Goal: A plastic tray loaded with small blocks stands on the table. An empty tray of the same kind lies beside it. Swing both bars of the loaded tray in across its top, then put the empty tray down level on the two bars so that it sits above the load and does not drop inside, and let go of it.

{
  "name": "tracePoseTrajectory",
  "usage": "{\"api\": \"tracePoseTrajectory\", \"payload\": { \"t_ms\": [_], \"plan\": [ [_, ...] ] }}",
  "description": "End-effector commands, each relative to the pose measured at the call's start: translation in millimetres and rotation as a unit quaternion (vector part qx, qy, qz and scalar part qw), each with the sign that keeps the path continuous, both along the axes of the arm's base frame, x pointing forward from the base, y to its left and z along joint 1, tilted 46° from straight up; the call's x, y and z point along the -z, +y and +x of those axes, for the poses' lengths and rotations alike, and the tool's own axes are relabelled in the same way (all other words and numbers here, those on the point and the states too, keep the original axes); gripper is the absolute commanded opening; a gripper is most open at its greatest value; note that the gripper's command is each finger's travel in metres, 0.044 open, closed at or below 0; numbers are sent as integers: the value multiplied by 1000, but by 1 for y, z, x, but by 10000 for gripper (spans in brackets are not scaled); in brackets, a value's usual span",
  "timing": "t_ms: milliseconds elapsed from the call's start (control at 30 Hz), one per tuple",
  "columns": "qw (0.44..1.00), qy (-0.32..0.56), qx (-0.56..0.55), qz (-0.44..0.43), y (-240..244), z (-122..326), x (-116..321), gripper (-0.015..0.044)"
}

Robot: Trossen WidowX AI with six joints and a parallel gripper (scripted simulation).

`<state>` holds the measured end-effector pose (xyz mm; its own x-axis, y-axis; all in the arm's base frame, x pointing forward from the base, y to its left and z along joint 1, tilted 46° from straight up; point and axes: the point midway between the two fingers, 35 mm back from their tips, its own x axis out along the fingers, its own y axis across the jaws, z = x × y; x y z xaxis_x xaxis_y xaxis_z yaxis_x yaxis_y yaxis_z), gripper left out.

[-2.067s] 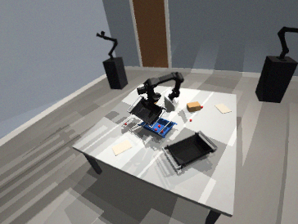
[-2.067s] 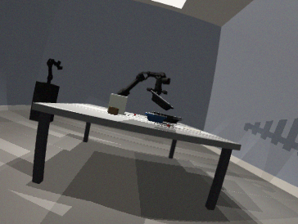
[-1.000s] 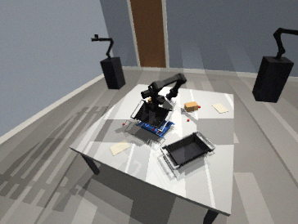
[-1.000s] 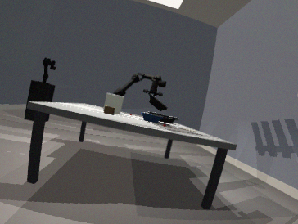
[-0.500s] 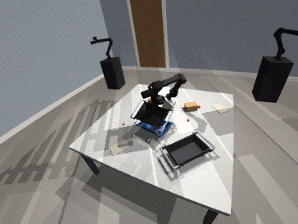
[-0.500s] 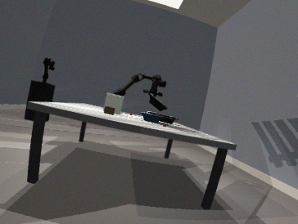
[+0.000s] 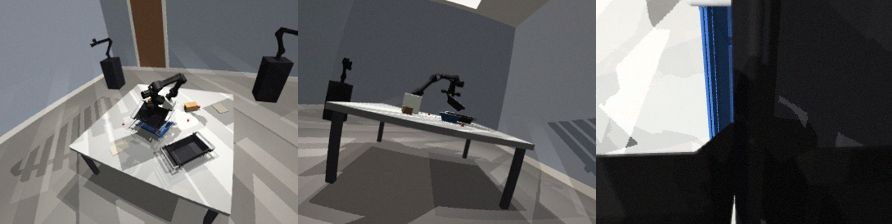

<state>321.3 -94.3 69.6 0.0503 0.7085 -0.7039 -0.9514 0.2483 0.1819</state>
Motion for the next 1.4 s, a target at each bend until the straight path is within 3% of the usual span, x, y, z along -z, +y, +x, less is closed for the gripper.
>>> {"api": "tracePoseTrajectory", "payload": {
  "t_ms": [0,1367],
  "plan": [
    [1000,-6,6,0,1,2,2,0],
    [1000,-6,6,1,39,-6,35,0]
  ]
}}
